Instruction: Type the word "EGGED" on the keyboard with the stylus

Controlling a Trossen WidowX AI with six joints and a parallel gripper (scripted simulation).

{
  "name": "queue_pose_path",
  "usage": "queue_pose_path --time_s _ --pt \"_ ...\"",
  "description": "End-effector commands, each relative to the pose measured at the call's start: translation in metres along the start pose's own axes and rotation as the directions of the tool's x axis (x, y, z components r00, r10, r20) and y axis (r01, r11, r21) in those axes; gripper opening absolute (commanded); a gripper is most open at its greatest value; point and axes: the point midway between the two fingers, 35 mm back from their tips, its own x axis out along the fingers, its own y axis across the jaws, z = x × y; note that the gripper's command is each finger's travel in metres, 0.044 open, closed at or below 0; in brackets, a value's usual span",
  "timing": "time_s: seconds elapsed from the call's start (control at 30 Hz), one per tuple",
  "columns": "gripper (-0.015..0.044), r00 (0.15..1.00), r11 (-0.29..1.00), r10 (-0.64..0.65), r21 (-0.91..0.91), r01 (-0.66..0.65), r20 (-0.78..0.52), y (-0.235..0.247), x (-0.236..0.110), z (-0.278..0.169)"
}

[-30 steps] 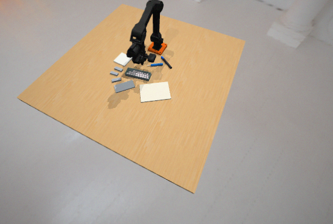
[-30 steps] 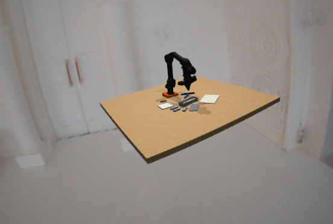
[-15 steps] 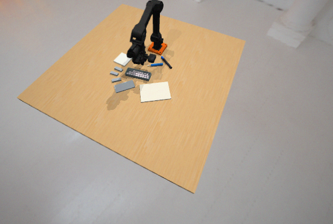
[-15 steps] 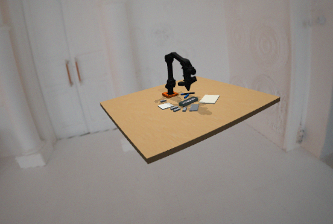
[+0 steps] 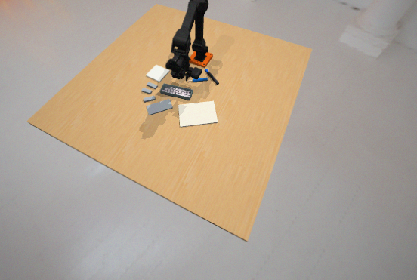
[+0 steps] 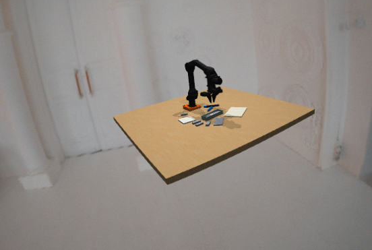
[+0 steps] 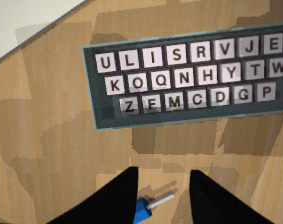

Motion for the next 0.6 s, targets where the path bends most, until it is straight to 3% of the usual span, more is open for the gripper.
queue_pose_path --time_s 0.0,0.23,0.4,0.57 --pt "0.0150 0.996 0.978 -0.087 0.190 0.087 -0.008 0.018 0.008 -0.024" --pt "0.0150 0.964 0.805 -0.257 0.567 0.176 0.066 0.037 0.020 -0.066" --pt "0.0150 0.921 0.623 -0.346 0.777 0.084 0.177 0.042 0.027 -0.092" --pt "0.0150 0.894 0.529 -0.373 0.848 -0.014 0.247 0.042 0.029 -0.103"
